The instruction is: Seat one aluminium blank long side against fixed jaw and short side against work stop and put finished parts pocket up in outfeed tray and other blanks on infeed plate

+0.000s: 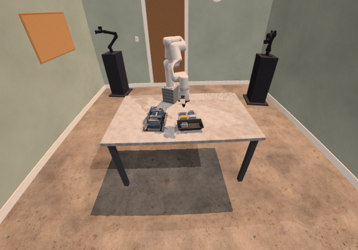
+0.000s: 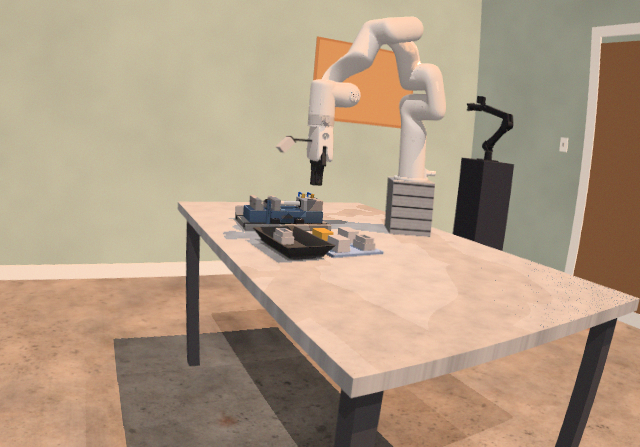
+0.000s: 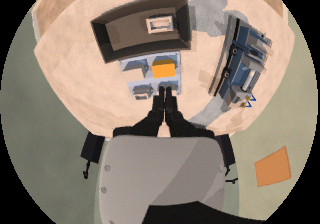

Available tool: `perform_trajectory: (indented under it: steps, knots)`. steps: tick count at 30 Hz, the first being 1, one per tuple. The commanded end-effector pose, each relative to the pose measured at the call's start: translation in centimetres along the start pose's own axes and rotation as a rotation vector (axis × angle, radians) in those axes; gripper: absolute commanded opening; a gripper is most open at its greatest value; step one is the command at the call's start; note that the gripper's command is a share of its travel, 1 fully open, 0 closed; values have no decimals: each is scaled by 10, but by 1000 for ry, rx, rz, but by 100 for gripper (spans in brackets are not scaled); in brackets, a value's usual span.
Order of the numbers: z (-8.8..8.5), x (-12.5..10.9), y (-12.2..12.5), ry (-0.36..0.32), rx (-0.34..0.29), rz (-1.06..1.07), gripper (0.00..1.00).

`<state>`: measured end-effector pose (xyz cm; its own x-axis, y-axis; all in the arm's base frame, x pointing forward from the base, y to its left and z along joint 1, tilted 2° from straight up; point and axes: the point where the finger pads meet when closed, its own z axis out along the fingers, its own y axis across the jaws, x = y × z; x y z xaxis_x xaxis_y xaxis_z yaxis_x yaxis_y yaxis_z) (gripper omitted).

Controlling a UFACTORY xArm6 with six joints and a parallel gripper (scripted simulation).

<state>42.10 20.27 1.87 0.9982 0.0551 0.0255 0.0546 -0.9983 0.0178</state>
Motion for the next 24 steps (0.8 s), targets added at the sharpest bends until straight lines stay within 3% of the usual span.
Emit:
perform_trajectory:
  steps: [1,15,17,18,24]
  knots:
    - [-2,11,40,3,7,-4,0]
    - [-1,14,154,3,8,-5,0]
    - [-1,14,154,3,8,-5,0]
    - [-1,11,179,3,7,-4,0]
    - [-1,2,223,4,7,-4,0]
